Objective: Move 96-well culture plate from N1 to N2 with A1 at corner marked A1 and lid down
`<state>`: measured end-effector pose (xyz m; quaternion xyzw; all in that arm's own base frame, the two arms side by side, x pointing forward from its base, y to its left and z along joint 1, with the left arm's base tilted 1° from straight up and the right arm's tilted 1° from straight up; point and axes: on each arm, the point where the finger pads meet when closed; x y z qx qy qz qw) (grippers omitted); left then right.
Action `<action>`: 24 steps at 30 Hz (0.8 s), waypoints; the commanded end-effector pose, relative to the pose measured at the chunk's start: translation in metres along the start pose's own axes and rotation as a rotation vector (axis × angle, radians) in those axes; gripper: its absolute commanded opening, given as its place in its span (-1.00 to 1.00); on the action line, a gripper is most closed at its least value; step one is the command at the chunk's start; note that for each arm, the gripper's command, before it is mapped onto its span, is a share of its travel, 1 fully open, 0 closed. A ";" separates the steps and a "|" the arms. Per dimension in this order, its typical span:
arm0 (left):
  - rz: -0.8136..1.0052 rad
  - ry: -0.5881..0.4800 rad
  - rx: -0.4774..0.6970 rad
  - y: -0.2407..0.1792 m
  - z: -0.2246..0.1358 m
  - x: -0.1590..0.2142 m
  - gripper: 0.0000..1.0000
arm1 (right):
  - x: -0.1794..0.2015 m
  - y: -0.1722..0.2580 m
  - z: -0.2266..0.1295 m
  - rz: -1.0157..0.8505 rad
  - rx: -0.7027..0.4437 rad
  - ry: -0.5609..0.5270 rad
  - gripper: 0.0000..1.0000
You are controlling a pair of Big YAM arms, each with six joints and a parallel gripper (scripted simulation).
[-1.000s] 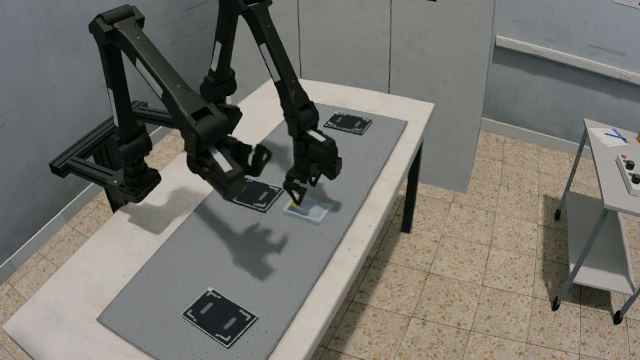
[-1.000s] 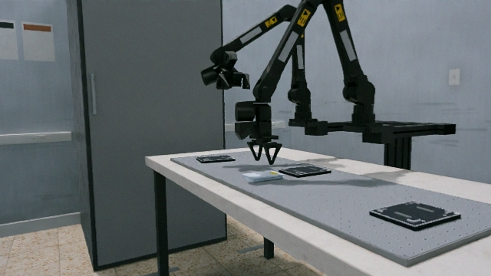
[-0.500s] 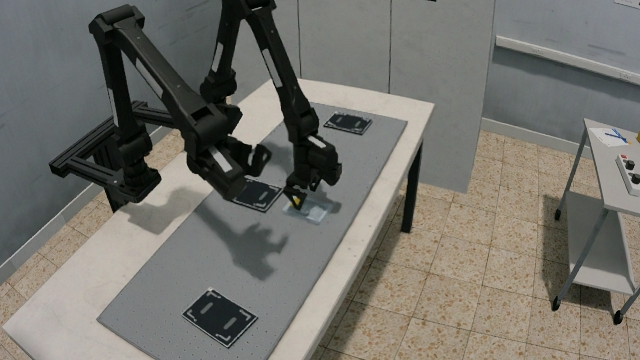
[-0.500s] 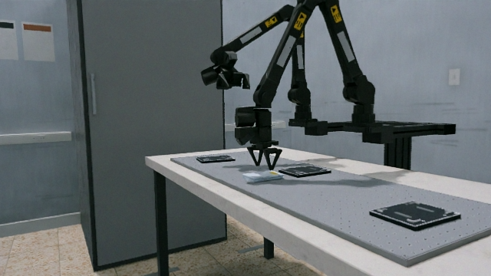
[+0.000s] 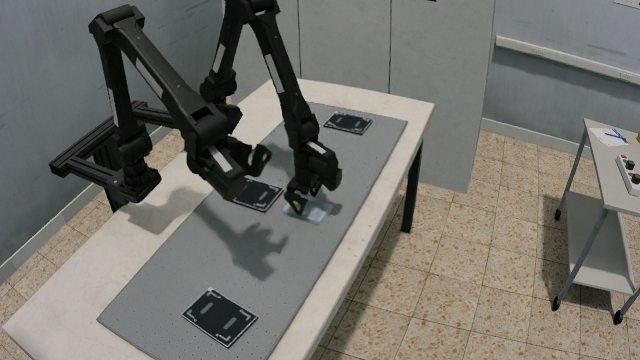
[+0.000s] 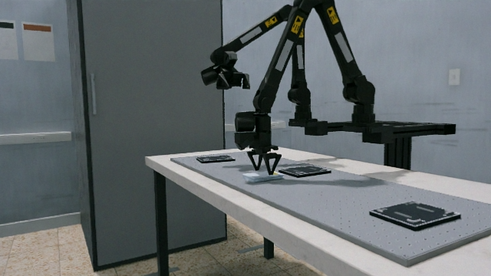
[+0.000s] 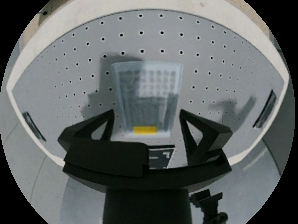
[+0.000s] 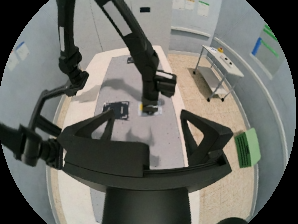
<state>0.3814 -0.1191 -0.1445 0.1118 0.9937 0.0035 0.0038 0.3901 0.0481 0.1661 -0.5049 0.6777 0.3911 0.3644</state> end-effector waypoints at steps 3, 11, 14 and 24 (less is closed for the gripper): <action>-0.010 -0.026 0.003 0.002 0.007 -0.016 1.00 | -0.024 -0.012 -0.012 -0.071 0.027 -0.001 1.00; -0.011 -0.025 0.003 0.002 0.017 -0.016 1.00 | -0.024 -0.012 -0.012 -0.071 0.027 -0.001 1.00; -0.011 -0.025 0.003 0.002 0.021 -0.016 1.00 | -0.024 -0.012 -0.012 -0.071 0.027 -0.001 1.00; -0.003 -0.017 0.001 -0.001 0.017 -0.008 0.63 | -0.024 -0.012 -0.012 -0.071 0.027 -0.001 1.00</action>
Point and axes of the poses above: on each arm, the point where the finger pads meet when closed, its own z axis out along the fingers, its own y axis across the jaws, x = y × z, and after that the axes turned 10 degrees about z, right-handed
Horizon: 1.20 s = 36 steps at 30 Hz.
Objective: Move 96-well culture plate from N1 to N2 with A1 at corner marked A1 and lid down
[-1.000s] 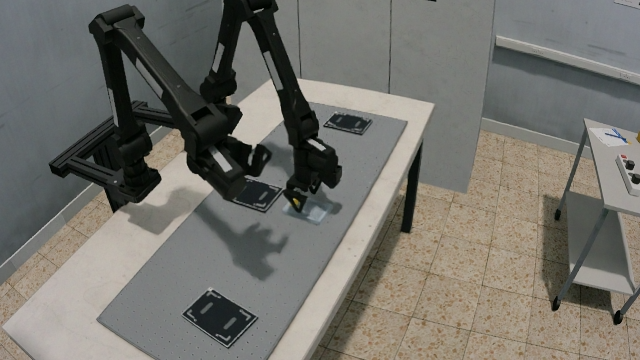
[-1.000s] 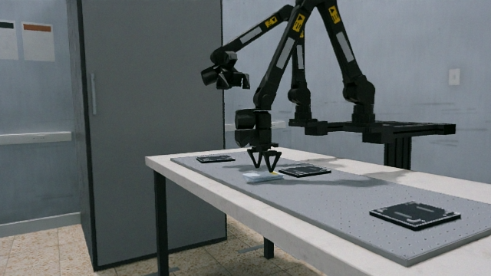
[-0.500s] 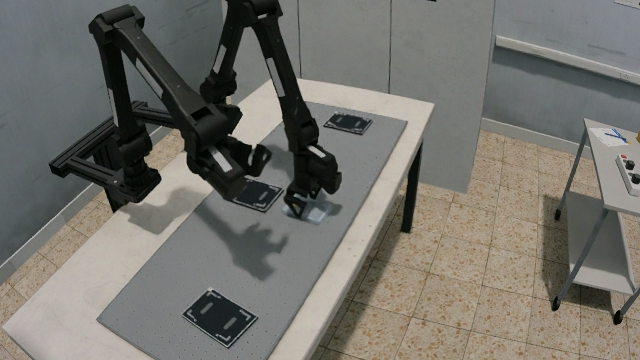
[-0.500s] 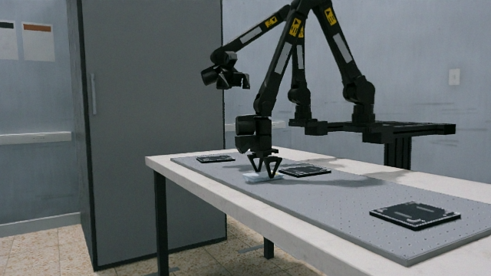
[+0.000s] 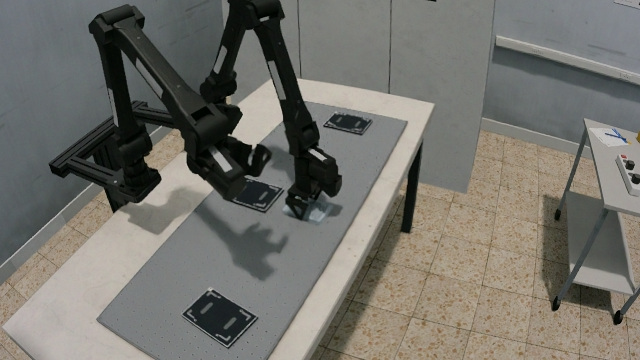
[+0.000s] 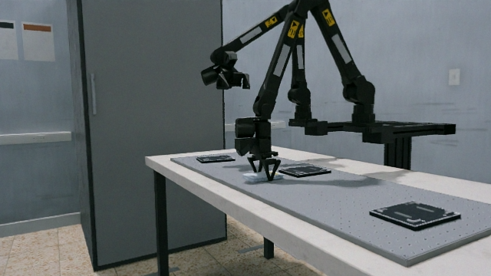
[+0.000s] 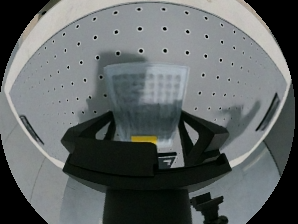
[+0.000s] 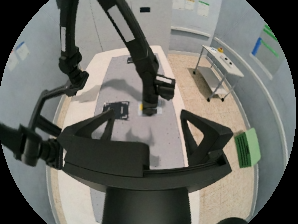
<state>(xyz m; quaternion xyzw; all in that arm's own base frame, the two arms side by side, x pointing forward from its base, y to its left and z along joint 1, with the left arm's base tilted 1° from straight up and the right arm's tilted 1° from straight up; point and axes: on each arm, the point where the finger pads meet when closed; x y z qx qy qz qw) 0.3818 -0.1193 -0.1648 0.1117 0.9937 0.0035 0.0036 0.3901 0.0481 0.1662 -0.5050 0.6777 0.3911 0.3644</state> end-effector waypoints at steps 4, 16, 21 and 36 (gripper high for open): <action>-0.006 -0.018 0.002 0.004 -0.023 -0.005 0.63 | -0.024 -0.012 -0.012 -0.070 0.027 -0.001 1.00; 0.096 -0.022 0.000 0.081 -0.057 0.023 0.66 | -0.012 -0.038 0.029 0.042 0.004 0.034 1.00; 0.138 -0.007 0.002 0.178 -0.055 0.058 0.66 | -0.013 -0.078 0.123 0.041 -0.015 0.087 1.00; 0.080 -0.005 0.003 0.387 -0.054 0.129 0.66 | -0.046 -0.069 0.361 -0.064 -0.086 0.043 1.00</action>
Point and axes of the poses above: on each arm, the point where the finger pads meet when closed, its own z axis out along the fingers, its own y axis across the jaws, x = y × z, and after that the axes turned 10 degrees about z, right-handed
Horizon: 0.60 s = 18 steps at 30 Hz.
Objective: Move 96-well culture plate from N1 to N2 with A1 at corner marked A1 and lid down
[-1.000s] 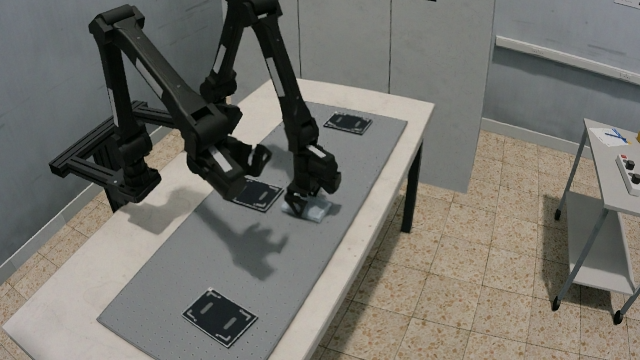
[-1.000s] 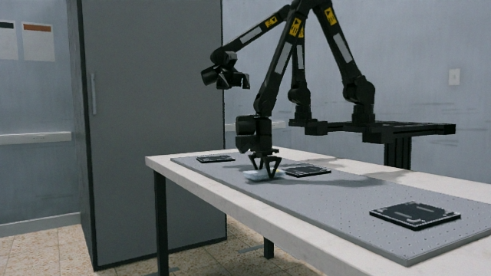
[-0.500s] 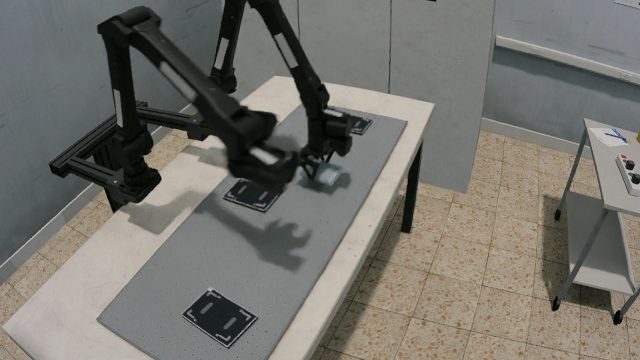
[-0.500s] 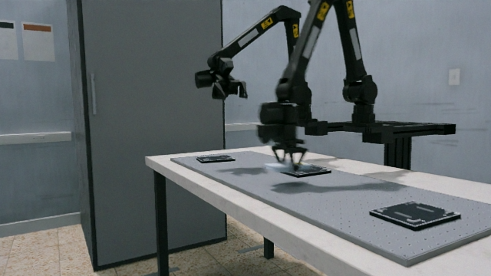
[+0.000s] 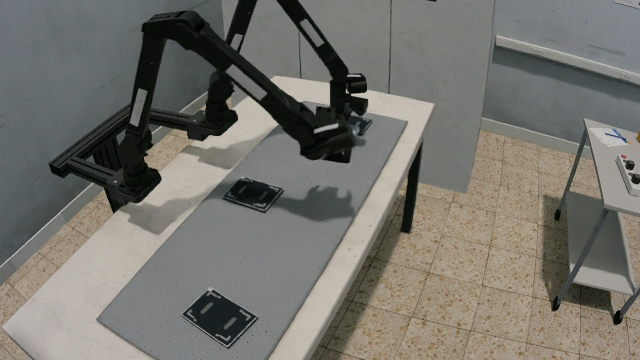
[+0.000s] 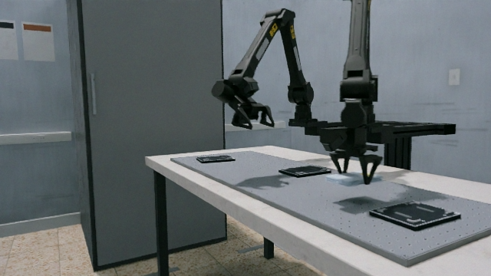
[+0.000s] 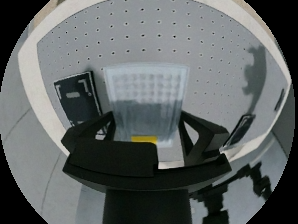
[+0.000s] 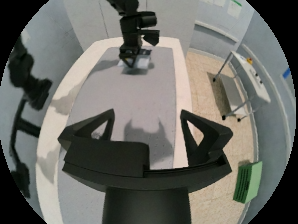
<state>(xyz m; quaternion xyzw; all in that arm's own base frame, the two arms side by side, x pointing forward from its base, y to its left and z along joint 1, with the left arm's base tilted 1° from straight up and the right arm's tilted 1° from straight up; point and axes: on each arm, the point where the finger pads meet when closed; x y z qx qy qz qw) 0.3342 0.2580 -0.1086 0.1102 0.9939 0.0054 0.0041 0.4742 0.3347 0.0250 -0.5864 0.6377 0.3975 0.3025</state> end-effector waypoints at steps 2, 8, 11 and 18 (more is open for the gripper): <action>0.069 -0.006 0.007 0.057 0.000 0.010 0.66 | -0.052 -0.019 0.062 0.010 0.062 -0.092 1.00; 0.035 -0.007 0.005 0.121 -0.001 0.037 0.66 | -0.091 0.017 0.152 -0.025 0.020 -0.194 1.00; 0.022 -0.008 0.002 0.144 -0.001 0.047 0.66 | -0.110 0.045 0.194 -0.035 -0.013 -0.258 1.00; 0.015 -0.014 -0.003 0.161 -0.002 0.048 0.66 | -0.130 0.087 0.242 -0.032 -0.061 -0.356 1.00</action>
Point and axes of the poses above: on each arm, the point where the finger pads meet when closed, its own z axis out along the fingers, its own y axis across the jaws, x = y × z, and after that the axes turned 10 degrees about z, right-handed
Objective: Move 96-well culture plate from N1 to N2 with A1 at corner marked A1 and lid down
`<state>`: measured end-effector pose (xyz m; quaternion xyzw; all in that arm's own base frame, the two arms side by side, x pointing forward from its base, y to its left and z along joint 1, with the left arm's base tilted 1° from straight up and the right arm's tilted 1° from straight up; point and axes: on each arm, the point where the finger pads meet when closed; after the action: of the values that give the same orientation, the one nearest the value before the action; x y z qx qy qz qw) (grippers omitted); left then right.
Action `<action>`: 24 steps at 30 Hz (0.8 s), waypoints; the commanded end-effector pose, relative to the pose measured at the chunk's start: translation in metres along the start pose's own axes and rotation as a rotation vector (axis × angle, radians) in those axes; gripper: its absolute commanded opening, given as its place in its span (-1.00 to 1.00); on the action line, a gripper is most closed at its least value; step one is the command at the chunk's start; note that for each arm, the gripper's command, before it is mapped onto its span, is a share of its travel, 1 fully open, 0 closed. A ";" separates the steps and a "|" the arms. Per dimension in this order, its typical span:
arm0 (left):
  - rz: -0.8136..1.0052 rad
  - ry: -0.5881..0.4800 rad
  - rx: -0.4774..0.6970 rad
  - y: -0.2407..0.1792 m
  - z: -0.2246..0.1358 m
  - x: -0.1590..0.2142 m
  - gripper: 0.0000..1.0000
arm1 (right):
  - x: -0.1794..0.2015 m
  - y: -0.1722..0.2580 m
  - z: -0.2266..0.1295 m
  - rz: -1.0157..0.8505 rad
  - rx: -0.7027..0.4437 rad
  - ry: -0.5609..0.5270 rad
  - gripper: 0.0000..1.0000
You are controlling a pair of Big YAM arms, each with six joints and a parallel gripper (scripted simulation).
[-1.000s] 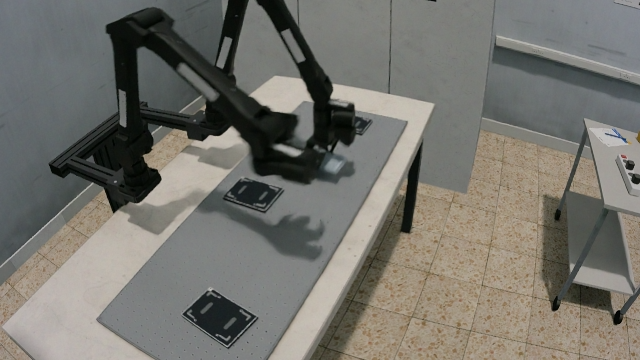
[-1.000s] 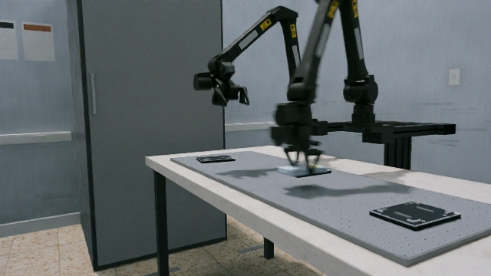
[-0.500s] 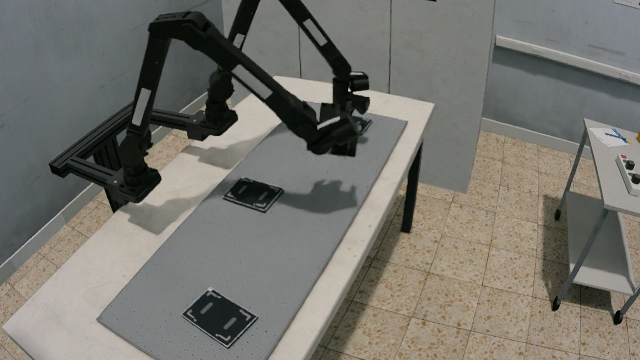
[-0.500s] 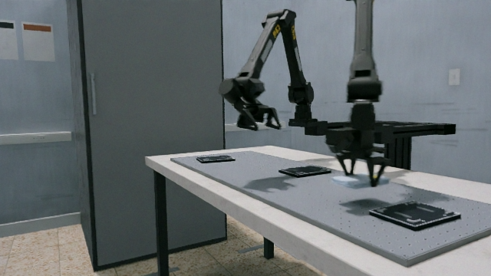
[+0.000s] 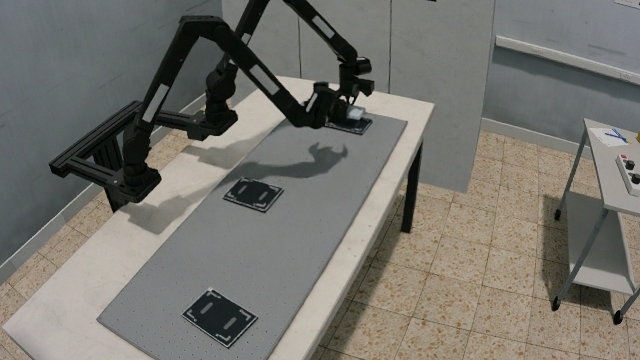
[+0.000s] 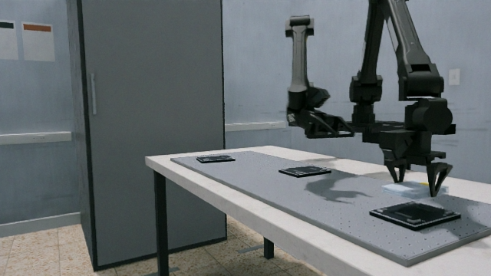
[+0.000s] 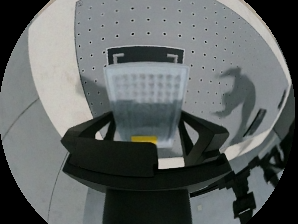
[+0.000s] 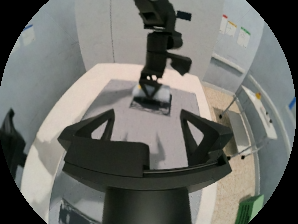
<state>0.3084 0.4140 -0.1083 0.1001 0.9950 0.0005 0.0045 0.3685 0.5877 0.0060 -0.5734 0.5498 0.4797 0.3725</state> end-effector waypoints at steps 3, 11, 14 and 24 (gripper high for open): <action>0.037 -0.013 -0.019 0.015 -0.002 -0.021 0.66 | -0.035 -0.023 0.006 0.045 0.048 -0.117 1.00; 0.048 -0.011 -0.030 0.019 0.017 -0.020 0.66 | -0.043 -0.023 0.004 0.037 0.048 -0.125 1.00; 0.046 -0.018 -0.044 0.022 0.008 -0.022 0.66 | -0.043 -0.023 0.004 0.037 0.048 -0.125 1.00; 0.021 -0.008 -0.021 0.021 0.013 -0.015 0.66 | -0.043 -0.023 0.004 0.037 0.047 -0.124 1.00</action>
<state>0.3143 0.4156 -0.1330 0.1104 0.9939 -0.0029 0.0007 0.3801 0.5911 0.0078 -0.5251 0.5707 0.5035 0.3808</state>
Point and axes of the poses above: on each arm, the point where the finger pads meet when closed, its own z axis out along the fingers, its own y axis across the jaws, x = y × z, and after that the axes turned 10 degrees about z, right-handed
